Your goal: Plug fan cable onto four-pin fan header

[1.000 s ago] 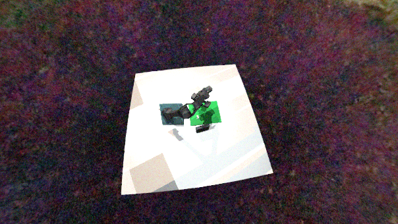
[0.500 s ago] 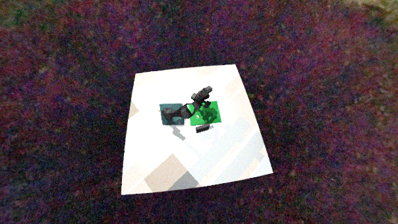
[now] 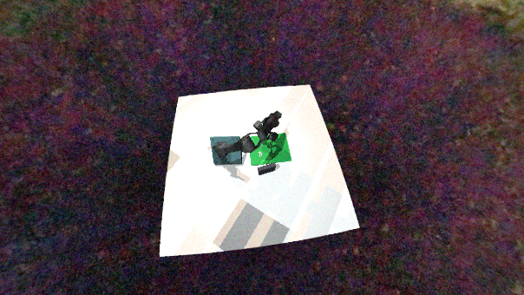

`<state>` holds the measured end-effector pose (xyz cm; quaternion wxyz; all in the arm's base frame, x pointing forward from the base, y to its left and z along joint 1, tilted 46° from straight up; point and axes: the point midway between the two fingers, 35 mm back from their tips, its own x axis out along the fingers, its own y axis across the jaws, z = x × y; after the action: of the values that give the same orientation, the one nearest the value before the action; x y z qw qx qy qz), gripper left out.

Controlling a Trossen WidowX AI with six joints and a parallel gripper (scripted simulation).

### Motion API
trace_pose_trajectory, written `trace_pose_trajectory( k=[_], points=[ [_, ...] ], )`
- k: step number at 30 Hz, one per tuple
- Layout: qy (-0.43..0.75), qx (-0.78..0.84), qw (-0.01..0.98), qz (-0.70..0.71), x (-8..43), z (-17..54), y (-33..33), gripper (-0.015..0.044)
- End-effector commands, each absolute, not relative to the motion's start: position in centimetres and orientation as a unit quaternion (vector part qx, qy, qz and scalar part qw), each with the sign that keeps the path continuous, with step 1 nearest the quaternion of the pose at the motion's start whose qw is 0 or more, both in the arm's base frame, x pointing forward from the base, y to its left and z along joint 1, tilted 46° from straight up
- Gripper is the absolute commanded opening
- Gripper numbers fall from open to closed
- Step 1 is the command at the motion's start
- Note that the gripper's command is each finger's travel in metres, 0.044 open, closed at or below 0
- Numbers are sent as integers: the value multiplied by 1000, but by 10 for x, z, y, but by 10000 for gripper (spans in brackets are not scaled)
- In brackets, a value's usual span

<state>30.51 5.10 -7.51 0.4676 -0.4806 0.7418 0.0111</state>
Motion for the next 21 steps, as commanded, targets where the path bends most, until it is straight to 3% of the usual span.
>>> trace_pose_trajectory(
  k=[1, 8, 21],
  points=[
    [766, -444, 463, -47, 310, -83, 62, 230],
    [789, -388, 442, -177, 314, -95, 77, 210],
    [789, -387, 441, -181, 314, -117, 55, 210]
  ],
)
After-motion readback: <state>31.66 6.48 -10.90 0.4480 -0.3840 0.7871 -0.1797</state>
